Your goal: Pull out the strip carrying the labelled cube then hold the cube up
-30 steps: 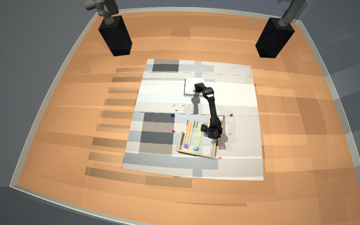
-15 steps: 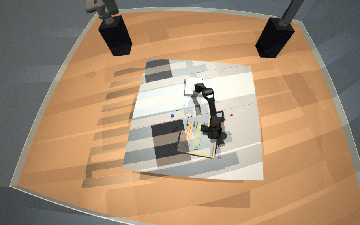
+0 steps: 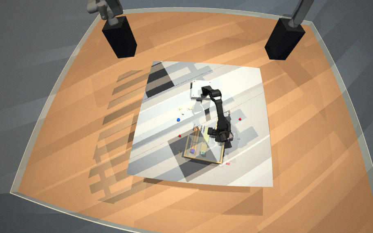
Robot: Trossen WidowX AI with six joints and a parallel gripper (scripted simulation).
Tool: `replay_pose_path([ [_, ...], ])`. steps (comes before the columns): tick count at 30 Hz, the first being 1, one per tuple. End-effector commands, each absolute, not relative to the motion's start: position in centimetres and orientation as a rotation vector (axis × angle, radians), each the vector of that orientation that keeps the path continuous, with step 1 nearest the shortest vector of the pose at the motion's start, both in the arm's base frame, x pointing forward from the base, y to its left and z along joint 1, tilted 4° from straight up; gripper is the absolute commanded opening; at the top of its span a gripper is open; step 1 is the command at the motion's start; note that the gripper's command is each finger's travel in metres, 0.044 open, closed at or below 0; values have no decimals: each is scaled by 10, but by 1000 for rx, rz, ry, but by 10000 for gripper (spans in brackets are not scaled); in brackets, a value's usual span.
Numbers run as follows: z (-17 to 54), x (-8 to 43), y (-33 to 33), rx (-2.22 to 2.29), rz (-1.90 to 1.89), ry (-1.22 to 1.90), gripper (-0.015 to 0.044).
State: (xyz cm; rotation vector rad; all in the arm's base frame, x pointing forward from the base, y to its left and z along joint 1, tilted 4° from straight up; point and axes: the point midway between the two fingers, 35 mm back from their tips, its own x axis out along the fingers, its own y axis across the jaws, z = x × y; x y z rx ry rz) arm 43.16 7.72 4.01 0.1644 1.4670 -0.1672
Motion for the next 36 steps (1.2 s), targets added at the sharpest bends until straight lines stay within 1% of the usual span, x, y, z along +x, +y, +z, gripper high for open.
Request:
replay_pose_path([
  [1, 52, 420, 76, 165, -163, 1461, 0],
  [11, 70, 382, 69, 163, -160, 1468, 0],
  [15, 70, 376, 68, 163, -160, 1468, 0],
  [36, 62, 301, 55, 161, -161, 1475, 0],
])
